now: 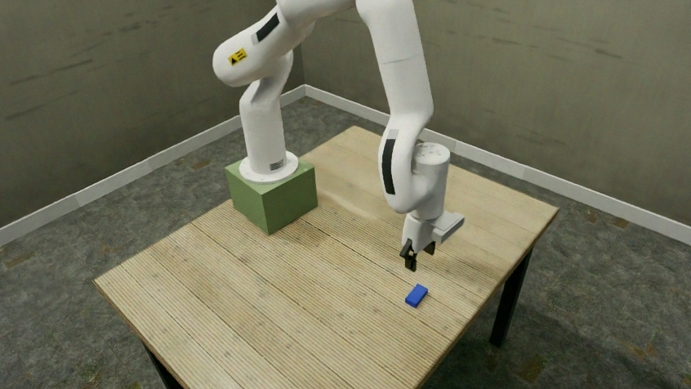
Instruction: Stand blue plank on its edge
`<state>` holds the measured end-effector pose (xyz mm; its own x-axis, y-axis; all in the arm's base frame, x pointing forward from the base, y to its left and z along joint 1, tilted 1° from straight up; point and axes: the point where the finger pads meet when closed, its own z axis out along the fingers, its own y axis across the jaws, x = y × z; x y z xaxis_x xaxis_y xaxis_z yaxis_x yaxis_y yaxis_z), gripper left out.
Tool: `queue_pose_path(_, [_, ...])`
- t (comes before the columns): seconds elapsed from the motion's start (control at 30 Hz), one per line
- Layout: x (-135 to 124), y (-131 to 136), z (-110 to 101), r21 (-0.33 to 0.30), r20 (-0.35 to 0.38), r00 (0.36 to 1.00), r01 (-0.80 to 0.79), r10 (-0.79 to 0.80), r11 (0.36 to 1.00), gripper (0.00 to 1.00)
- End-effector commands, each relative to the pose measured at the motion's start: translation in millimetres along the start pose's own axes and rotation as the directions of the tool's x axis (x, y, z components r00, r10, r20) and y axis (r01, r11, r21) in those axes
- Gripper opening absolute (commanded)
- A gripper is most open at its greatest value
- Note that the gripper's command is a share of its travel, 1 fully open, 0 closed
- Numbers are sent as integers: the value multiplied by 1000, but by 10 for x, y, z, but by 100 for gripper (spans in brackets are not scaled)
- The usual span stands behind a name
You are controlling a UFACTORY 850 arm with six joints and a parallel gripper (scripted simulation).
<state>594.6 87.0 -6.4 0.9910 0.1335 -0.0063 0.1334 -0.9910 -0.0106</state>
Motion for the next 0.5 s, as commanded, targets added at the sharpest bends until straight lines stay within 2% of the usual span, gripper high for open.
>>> queue_pose_path(0.0, [17, -2, -9, -2, 5, 999, -53, 53, 999, 100])
queue_pose_path(0.2, [43, -8, -7, -9, 28, 967, -251, 252, 968, 100])
queue_pose_path(0.37, [74, -14, -7, -34, 52, 867, -494, 495, 869, 100])
queue_pose_path(0.43, [89, -17, -9, -42, 57, 821, -566, 568, 823, 100])
queue_pose_path(0.47, [89, -17, -9, -42, 57, 821, -566, 568, 823, 100])
